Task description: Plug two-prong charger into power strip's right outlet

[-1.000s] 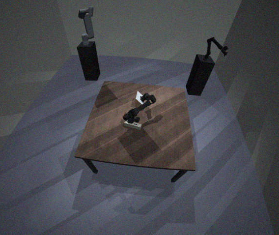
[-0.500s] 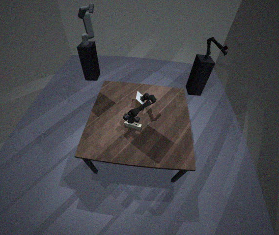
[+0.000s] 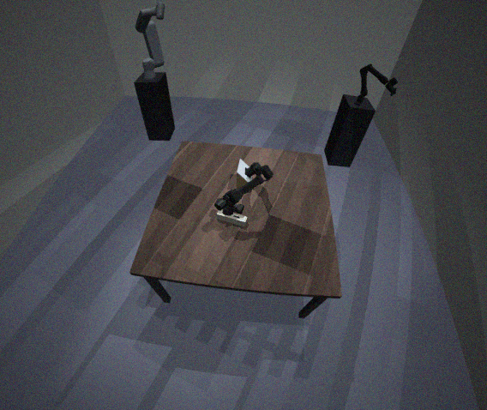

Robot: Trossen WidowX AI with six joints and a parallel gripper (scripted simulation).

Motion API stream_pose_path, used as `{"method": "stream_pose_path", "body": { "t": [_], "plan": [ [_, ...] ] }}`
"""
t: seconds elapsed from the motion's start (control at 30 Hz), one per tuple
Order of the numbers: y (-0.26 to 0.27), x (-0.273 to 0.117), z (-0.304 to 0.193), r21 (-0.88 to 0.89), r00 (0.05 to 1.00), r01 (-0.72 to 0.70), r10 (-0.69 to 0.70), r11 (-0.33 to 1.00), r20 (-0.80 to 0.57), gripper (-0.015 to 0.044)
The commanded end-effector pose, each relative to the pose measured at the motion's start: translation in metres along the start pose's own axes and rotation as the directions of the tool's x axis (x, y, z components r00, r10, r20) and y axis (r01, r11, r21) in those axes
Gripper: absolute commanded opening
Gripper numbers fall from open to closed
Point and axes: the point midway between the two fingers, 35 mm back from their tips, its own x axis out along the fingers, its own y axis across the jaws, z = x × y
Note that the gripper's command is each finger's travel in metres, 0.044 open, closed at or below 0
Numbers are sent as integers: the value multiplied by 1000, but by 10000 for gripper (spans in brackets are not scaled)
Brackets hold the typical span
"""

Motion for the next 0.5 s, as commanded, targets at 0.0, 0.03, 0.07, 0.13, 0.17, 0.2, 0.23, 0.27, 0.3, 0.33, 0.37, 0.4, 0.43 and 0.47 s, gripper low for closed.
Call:
{"method": "stream_pose_path", "body": {
  "t": [0.0,0.03,0.07,0.13,0.17,0.2,0.23,0.27,0.3,0.33,0.37,0.4,0.43,0.47],
  "plan": [
    [0,-1,6,-11,1000,1,-1,1000,23,0],
    [0,-1,6,-11,1000,1,-1,1000,23,0],
    [0,-1,6,-11,1000,1,-1,1000,23,0],
    [0,-1,6,-11,1000,1,-1,1000,23,0],
    [0,-1,6,-11,1000,1,-1,1000,23,0],
    [0,0,6,-11,1000,1,-1,1000,23,0],
    [0,0,6,-11,1000,1,-1,1000,23,0],
    [0,0,6,-11,1000,1,-1,1000,23,0],
    [0,0,6,-11,1000,1,-1,1000,23,0],
    [0,0,7,-11,1000,1,-1,1000,23,0],
    [0,0,7,-11,1000,1,-1,1000,23,0],
    [0,0,7,-11,1000,1,-1,1000,23,0],
    [0,0,7,-11,1000,1,-1,1000,23,0],
    [0,1,7,-11,1000,1,-1,1000,23,0]
  ]
}}
